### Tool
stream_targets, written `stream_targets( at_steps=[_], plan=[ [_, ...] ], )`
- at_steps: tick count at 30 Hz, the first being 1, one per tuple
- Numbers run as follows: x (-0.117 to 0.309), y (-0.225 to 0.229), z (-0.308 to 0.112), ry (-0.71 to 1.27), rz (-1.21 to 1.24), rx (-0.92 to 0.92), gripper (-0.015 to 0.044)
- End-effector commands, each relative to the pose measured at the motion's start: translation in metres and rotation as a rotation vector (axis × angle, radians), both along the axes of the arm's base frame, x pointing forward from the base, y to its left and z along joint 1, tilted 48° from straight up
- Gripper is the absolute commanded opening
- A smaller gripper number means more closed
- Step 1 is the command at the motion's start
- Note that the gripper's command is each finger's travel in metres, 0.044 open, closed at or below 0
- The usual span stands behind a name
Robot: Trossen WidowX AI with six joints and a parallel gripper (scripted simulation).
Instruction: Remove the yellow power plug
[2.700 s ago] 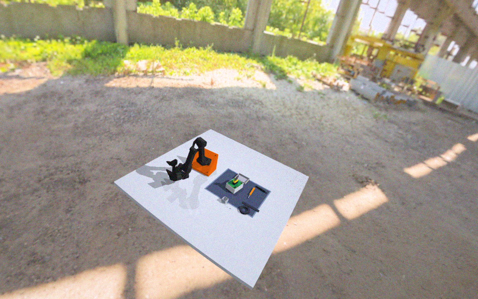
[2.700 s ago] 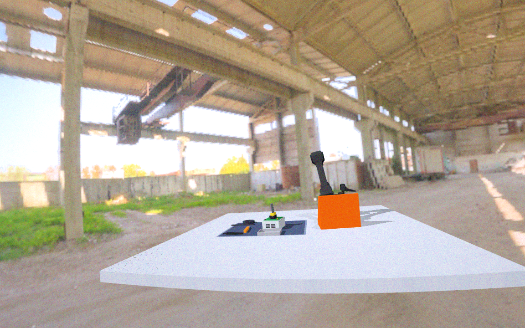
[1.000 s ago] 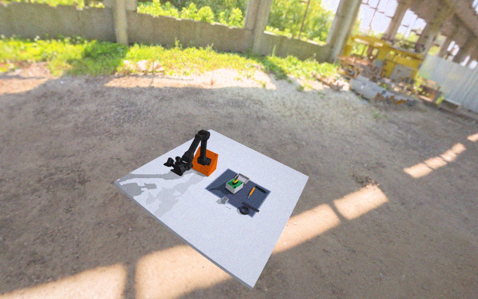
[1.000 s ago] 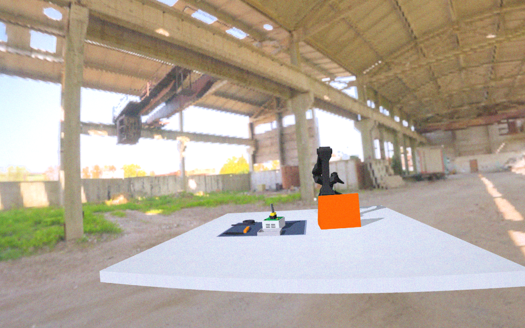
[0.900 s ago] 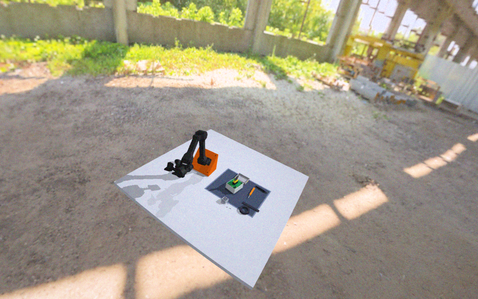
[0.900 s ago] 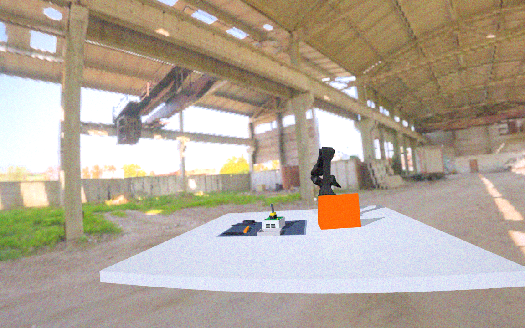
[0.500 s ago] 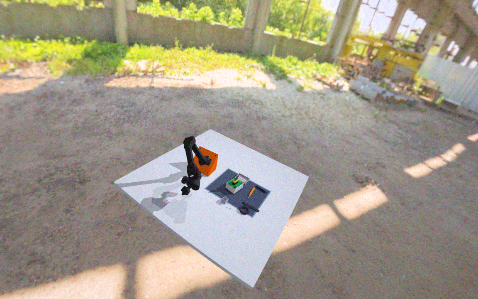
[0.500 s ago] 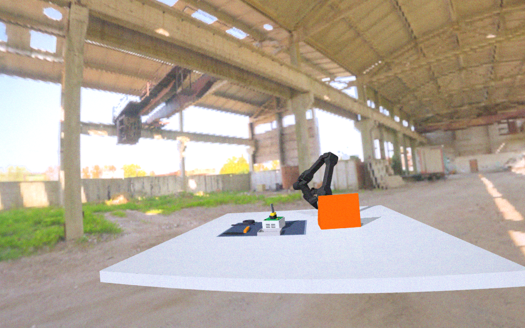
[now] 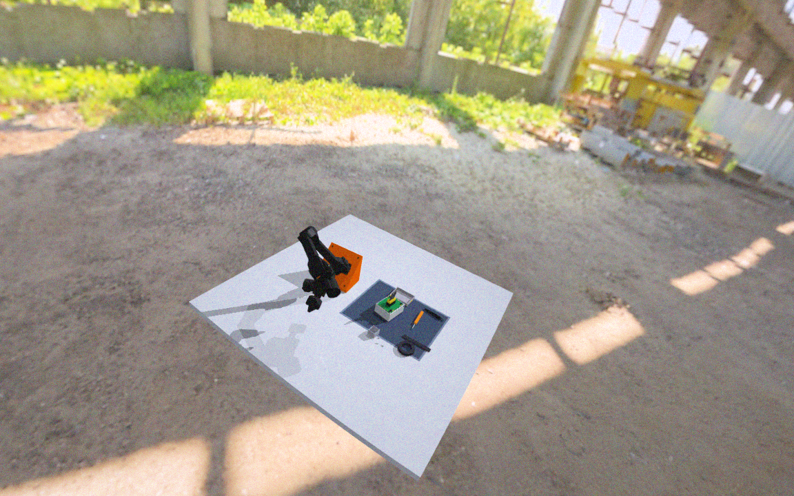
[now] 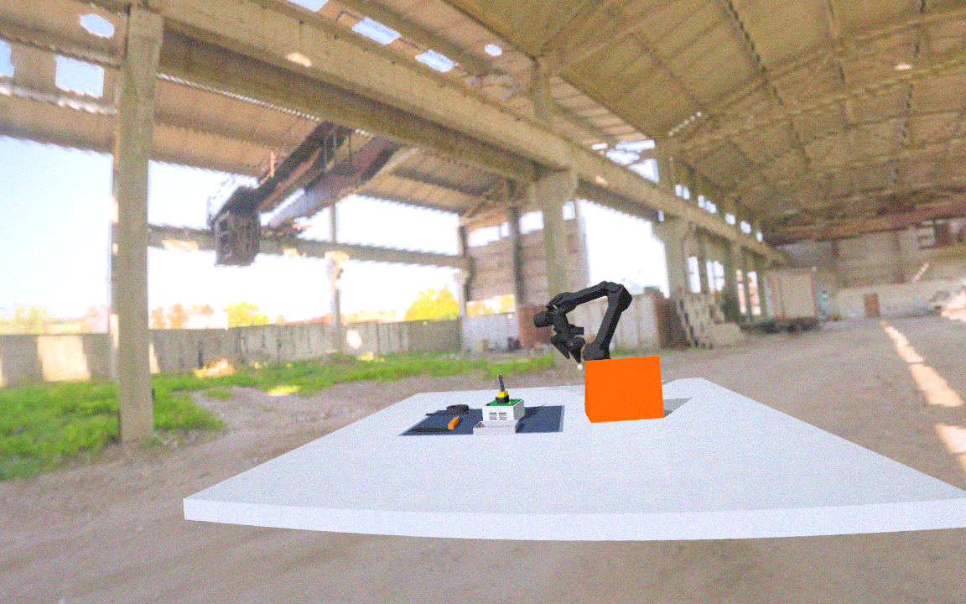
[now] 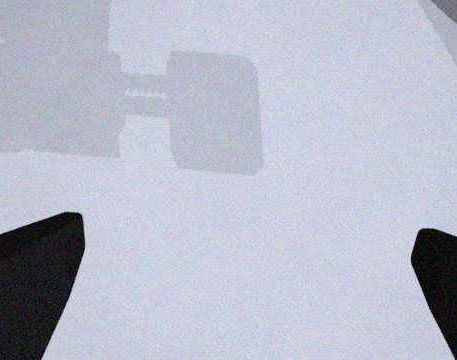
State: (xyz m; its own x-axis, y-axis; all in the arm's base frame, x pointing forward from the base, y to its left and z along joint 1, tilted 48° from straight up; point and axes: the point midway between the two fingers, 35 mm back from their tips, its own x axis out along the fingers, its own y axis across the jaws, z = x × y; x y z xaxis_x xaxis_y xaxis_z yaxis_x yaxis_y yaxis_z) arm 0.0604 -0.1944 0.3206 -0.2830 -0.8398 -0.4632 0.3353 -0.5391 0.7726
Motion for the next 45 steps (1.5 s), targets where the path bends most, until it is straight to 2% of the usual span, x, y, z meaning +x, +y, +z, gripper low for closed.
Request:
stream_targets(
  at_steps=[1, 8, 12, 18, 27, 33, 41, 45],
  plan=[
    [-0.02, 0.02, 0.022, -0.022, 0.018, -0.03, 0.043],
    [-0.007, 0.019, 0.017, 0.02, 0.067, 0.002, 0.043],
    [0.023, 0.019, 0.005, 0.104, 0.185, 0.074, 0.043],
    [0.092, 0.032, -0.027, 0.268, 0.474, 0.211, 0.043],
    [0.194, 0.105, -0.11, 0.974, 1.037, 0.405, 0.043],
    [0.172, 0.092, -0.072, 0.814, 0.918, 0.37, 0.043],
    [0.182, 0.109, -0.088, 0.832, 0.916, 0.375, 0.043],
    [0.197, 0.125, -0.106, 0.988, 1.02, 0.4, 0.043]
  ],
)
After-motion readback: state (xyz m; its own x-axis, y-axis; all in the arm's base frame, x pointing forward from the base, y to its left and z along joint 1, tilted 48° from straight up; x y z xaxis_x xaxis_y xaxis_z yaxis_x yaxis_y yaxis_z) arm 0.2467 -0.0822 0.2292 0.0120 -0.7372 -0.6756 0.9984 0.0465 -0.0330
